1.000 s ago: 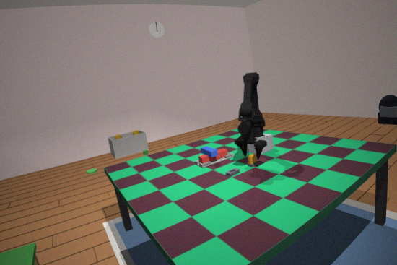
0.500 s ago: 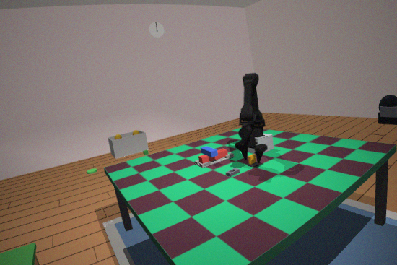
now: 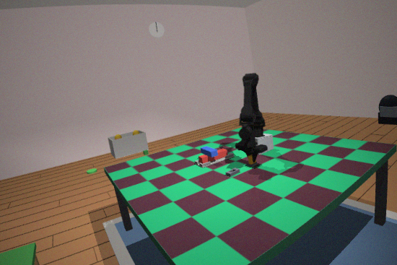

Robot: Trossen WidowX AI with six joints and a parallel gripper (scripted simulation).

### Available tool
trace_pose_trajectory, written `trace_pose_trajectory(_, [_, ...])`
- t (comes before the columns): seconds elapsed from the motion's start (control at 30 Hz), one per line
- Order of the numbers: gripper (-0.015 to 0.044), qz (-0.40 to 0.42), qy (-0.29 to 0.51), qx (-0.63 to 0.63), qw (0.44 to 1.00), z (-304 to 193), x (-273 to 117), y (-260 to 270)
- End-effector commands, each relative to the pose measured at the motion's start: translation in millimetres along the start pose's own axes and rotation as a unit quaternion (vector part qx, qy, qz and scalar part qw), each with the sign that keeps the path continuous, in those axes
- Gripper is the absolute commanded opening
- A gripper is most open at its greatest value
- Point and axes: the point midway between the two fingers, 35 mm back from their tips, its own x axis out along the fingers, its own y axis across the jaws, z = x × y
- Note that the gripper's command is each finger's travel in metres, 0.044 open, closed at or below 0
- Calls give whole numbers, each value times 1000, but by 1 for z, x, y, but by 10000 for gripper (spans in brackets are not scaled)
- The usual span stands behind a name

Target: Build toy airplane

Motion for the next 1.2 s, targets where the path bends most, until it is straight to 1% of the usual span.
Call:
trace_pose_trajectory(0.0, [33,2,1,2,1000,-1,0,1])
trace_pose_trajectory(0.17, [0,2,1,2,1000,-1,0,1])
trace_pose_trajectory(0.5, [0,2,2,-3,1000,2,-12,3])
trace_pose_trajectory(1.17, [0,2,1,-1,1000,9,-71,6])
